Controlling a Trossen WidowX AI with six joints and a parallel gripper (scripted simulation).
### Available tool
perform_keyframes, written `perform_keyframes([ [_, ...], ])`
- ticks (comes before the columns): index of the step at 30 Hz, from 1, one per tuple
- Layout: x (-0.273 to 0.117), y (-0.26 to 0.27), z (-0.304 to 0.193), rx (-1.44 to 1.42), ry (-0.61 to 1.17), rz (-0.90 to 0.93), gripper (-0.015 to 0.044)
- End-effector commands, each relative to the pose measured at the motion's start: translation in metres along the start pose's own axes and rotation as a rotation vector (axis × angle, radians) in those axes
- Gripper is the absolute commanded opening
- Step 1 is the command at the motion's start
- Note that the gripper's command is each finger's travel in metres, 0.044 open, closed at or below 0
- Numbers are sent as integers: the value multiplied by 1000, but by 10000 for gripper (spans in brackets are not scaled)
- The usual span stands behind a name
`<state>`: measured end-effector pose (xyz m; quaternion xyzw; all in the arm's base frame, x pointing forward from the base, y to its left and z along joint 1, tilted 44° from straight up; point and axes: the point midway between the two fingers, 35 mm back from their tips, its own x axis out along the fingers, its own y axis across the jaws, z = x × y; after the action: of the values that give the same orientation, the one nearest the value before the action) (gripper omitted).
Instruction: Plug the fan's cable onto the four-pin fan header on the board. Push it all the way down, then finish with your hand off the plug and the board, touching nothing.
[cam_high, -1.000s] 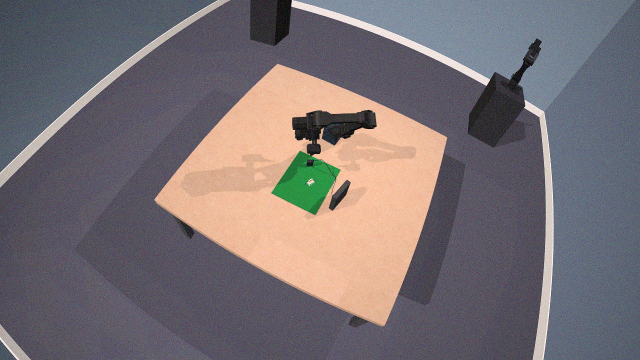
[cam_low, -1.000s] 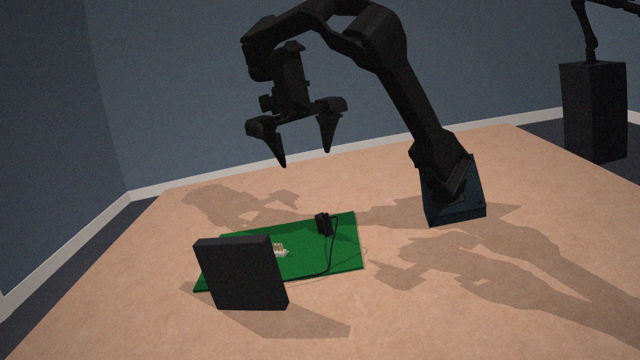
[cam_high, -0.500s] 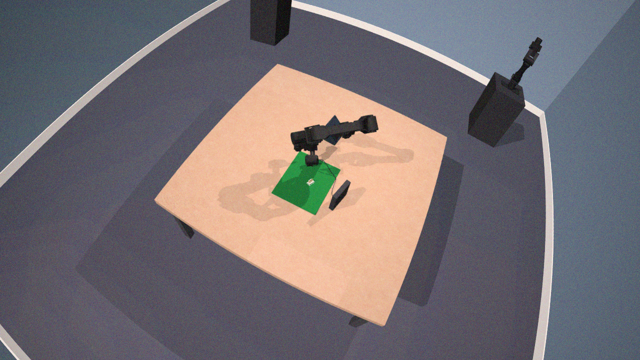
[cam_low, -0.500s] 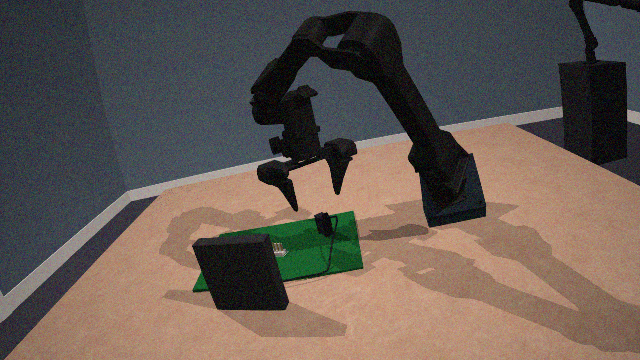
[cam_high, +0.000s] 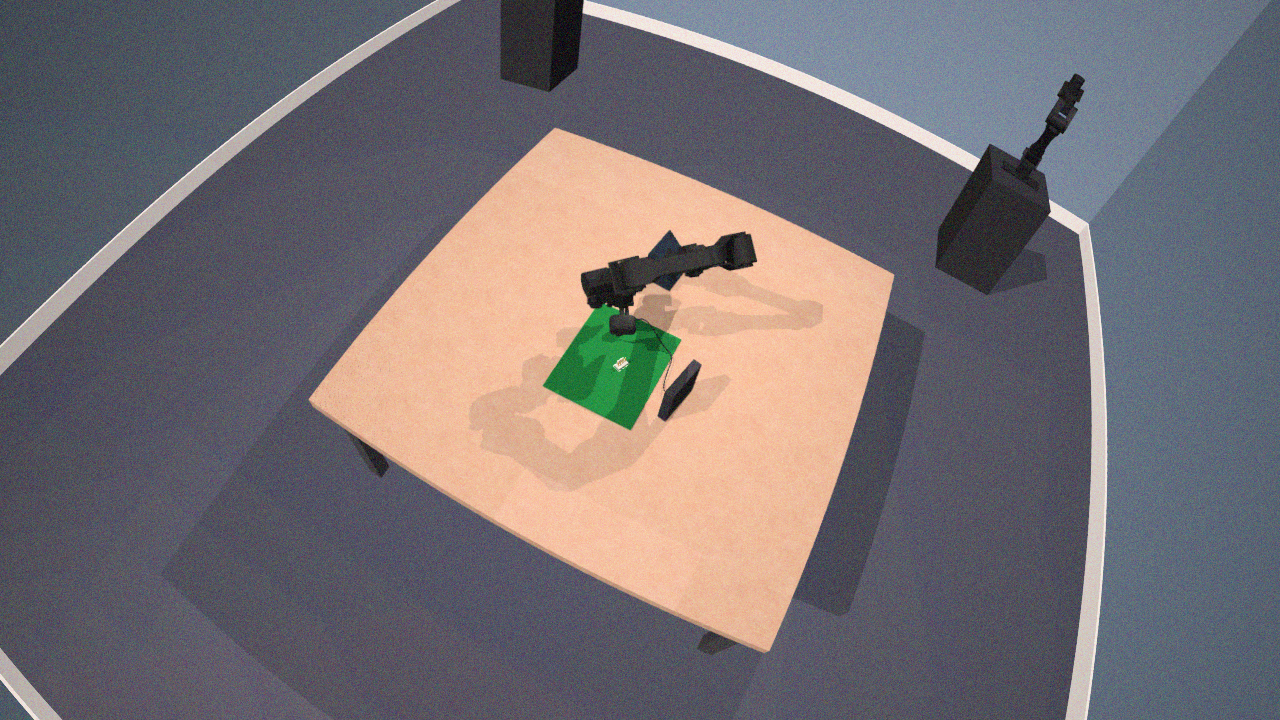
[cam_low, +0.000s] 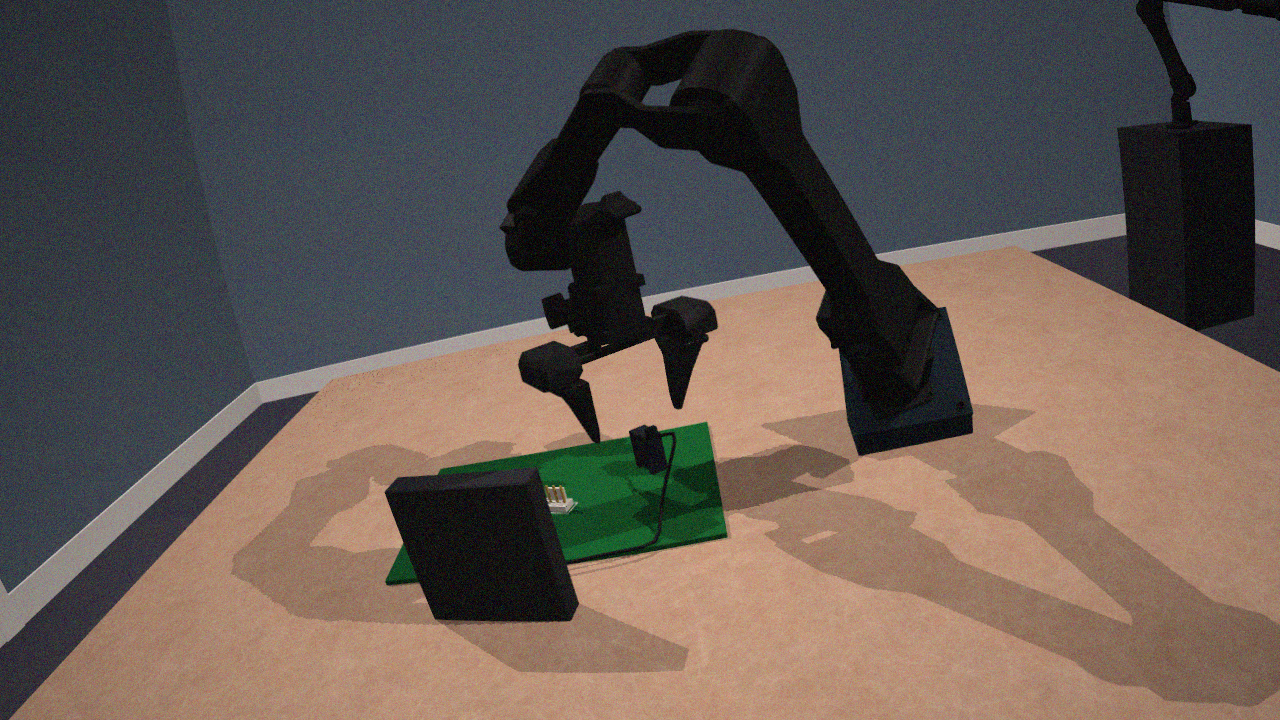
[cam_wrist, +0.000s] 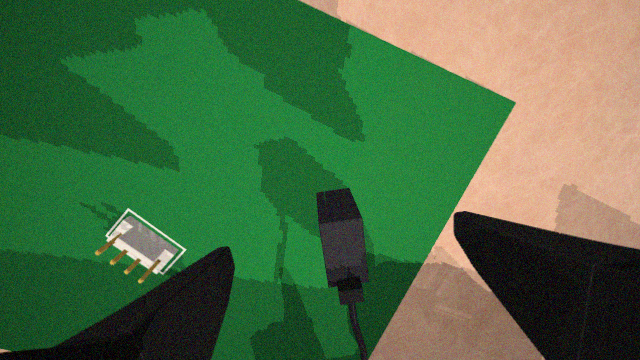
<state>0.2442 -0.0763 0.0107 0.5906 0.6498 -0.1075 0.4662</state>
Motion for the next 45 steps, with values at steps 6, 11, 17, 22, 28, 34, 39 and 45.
perform_keyframes([
  [6, 17, 0, -1, 6, 6, 3, 440],
  [11, 25, 0, -2, 6, 7, 4, 440],
  [17, 33, 0, -3, 5, 8, 5, 440],
  [22, 31, 0, -2, 0, 3, 1, 414],
  [28, 31, 0, -2, 0, 3, 1, 256],
  [34, 31, 0, -2, 0, 3, 1, 99],
  [39, 31, 0, -2, 0, 3, 1, 0],
  [45, -16, -1, -1, 6, 6, 3, 0],
])
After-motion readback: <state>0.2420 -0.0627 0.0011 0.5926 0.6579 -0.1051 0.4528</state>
